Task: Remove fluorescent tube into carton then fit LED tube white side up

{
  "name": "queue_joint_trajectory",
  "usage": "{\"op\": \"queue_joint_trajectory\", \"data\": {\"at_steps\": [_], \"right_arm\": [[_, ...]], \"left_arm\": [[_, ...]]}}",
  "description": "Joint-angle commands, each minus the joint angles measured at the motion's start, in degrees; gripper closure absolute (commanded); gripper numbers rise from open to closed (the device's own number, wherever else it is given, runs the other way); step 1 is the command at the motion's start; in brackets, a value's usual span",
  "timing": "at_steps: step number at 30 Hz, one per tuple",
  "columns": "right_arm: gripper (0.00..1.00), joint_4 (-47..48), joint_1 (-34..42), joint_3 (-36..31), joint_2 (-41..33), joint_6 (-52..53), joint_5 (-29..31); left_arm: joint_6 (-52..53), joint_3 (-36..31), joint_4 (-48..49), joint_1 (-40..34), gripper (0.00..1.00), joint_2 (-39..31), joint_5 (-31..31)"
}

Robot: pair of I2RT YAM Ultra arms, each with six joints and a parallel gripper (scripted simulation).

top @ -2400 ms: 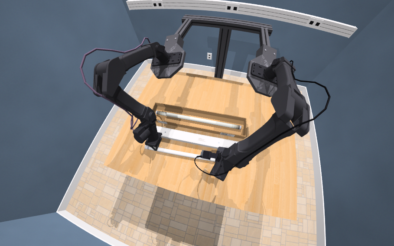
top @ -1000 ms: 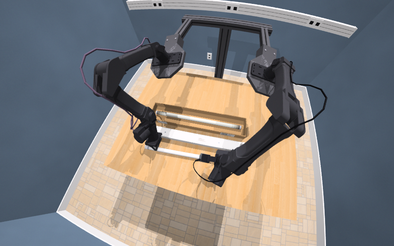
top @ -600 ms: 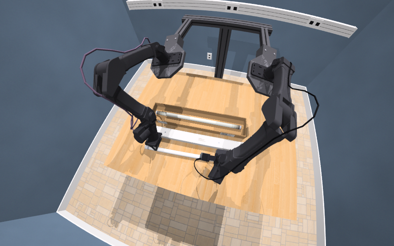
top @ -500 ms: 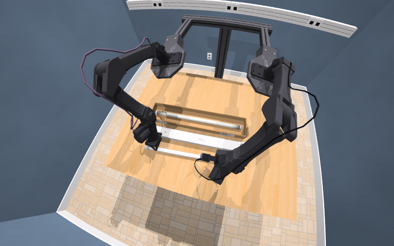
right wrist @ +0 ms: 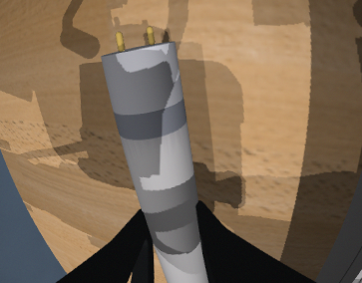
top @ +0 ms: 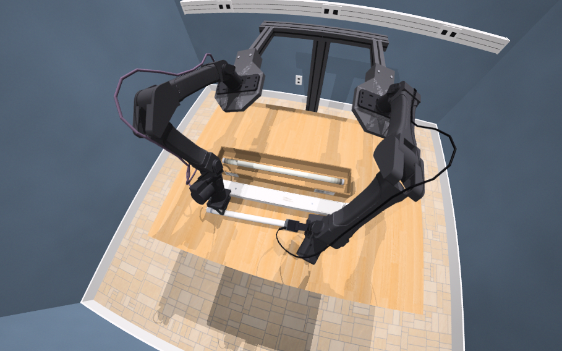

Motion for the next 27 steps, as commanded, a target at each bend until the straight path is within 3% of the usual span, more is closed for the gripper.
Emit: {"op": "queue_joint_trajectory", "data": {"at_steps": [1,13,14,27], "right_arm": [[0.89,1.16,0.07,1.31,-1.08,-0.09,0.57],[0.89,1.16,0.07,1.31,-1.08,-0.09,0.57],[0.51,1.16,0.07,1.31,-1.08,-0.09,0.57],[0.51,-0.67,0.06,1.4,-1.0,-0.11,0.56]], "left_arm": [[0.63,0.1,-0.86,-0.41,0.89,-0.93,0.6],[0.63,0.1,-0.86,-0.41,0.89,-0.93,0.6],[0.63,0.1,-0.86,-0.41,0.89,-0.93,0.6],[0.63,0.1,-0.86,-0.41,0.89,-0.93,0.6]]}}
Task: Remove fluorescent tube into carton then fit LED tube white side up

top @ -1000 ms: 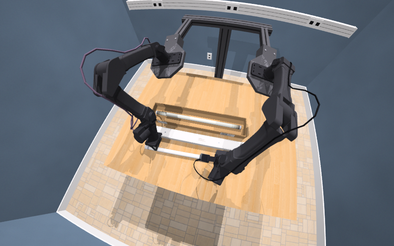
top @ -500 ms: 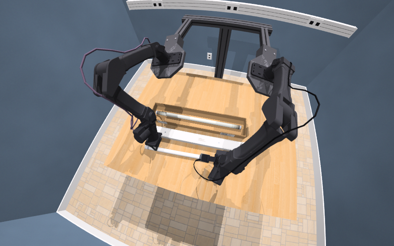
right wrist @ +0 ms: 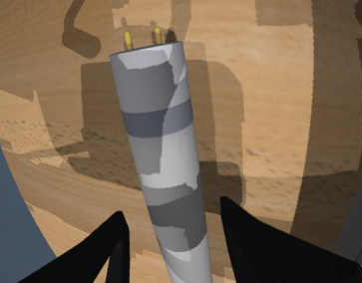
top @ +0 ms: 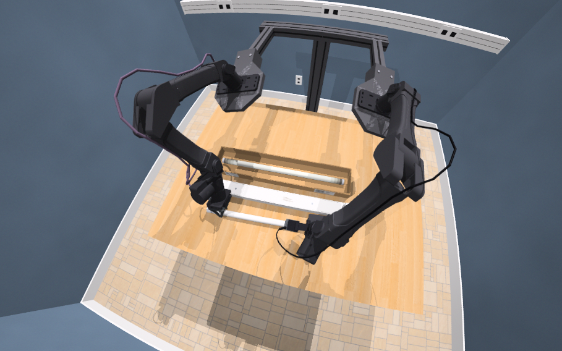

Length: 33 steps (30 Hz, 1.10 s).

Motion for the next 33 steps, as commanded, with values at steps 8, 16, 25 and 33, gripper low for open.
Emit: {"op": "queue_joint_trajectory", "data": {"at_steps": [8,16,25,33], "right_arm": [[0.51,1.4,0.9,-3.09,-3.49,0.67,0.84],[0.51,0.52,1.88,-9.17,-9.53,1.14,1.49],[0.51,1.77,2.29,-11.62,-11.17,0.61,1.65],[0.51,1.35,1.14,-12.04,-9.66,0.45,1.54]], "left_arm": [[0.63,0.1,-0.86,-0.41,0.89,-0.93,0.6],[0.63,0.1,-0.86,-0.41,0.89,-0.93,0.6],[0.63,0.1,-0.86,-0.41,0.89,-0.93,0.6],[0.63,0.1,-0.86,-0.41,0.89,-0.93,0.6]]}}
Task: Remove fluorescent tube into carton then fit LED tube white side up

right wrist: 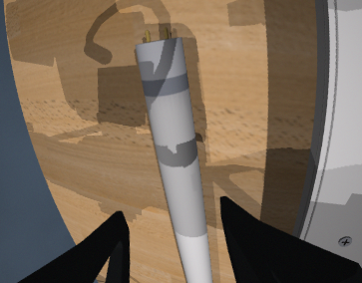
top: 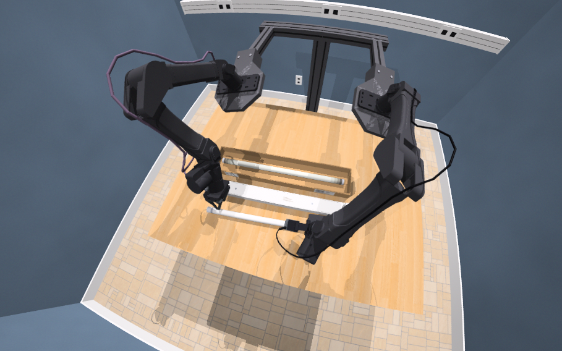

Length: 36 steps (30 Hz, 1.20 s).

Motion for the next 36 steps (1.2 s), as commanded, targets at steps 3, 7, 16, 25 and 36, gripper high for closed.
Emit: {"op": "queue_joint_trajectory", "data": {"at_steps": [3,7,16,25,36], "right_arm": [[0.51,-1.35,0.31,1.13,-0.99,-0.48,0.46],[0.51,-6.97,0.86,4.01,1.32,0.94,0.67],[0.51,-22.7,1.06,14.72,4.15,2.94,1.53],[0.51,-36.63,1.35,22.88,6.27,4.71,2.21],[0.51,-55.22,1.74,36.83,9.76,7.15,2.97]], "left_arm": [[0.63,0.1,-0.86,-0.41,0.89,-0.93,0.6],[0.63,0.1,-0.86,-0.41,0.89,-0.93,0.6],[0.63,0.1,-0.86,-0.41,0.89,-0.93,0.6],[0.63,0.1,-0.86,-0.41,0.89,-0.93,0.6],[0.63,0.1,-0.86,-0.41,0.89,-0.93,0.6]]}}
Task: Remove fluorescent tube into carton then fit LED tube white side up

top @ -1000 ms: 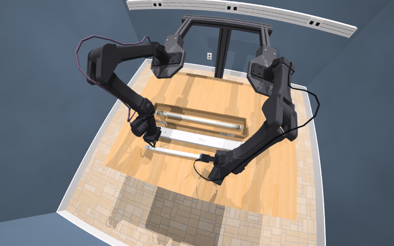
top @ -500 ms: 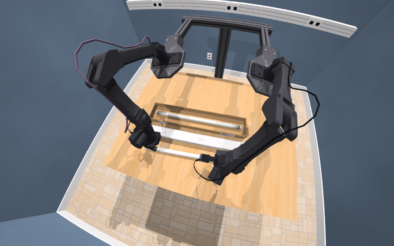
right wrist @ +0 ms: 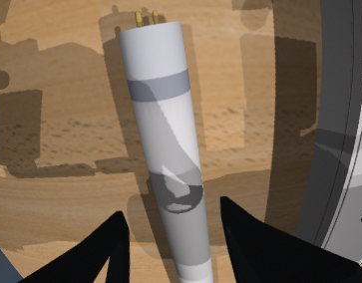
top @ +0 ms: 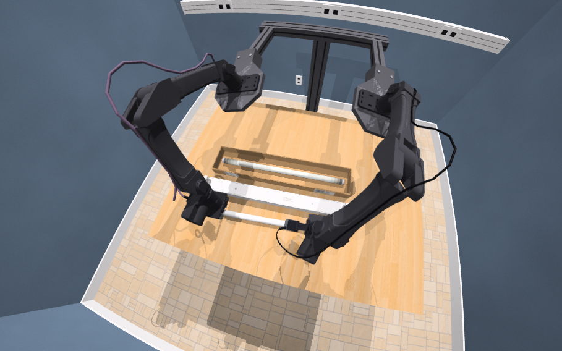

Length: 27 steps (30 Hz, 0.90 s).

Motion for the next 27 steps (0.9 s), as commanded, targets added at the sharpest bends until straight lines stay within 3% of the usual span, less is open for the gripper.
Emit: {"op": "queue_joint_trajectory", "data": {"at_steps": [1,6,9,12,18,27], "right_arm": [[0.51,-9.99,1.04,4.68,0.71,1.48,1.1],[0.51,-16.87,1.17,8.76,1.45,2.32,1.49],[0.51,-25.94,1.33,14.26,2.6,3.28,1.82],[0.51,-24.87,1.33,16.67,4.19,3.32,1.57],[0.51,-37.64,1.43,23.45,5.9,4.83,2.21],[0.51,-34.78,1.59,25.73,4.03,4.66,1.94]], "left_arm": [[0.63,0.1,-0.86,-0.41,0.89,-0.93,0.6],[0.63,0.1,-0.86,-0.41,0.89,-0.93,0.6],[0.63,0.1,-0.86,-0.41,0.89,-0.93,0.6],[0.63,0.1,-0.86,-0.41,0.89,-0.93,0.6],[0.63,0.1,-0.86,-0.41,0.89,-0.93,0.6],[0.63,0.1,-0.86,-0.41,0.89,-0.93,0.6]]}}
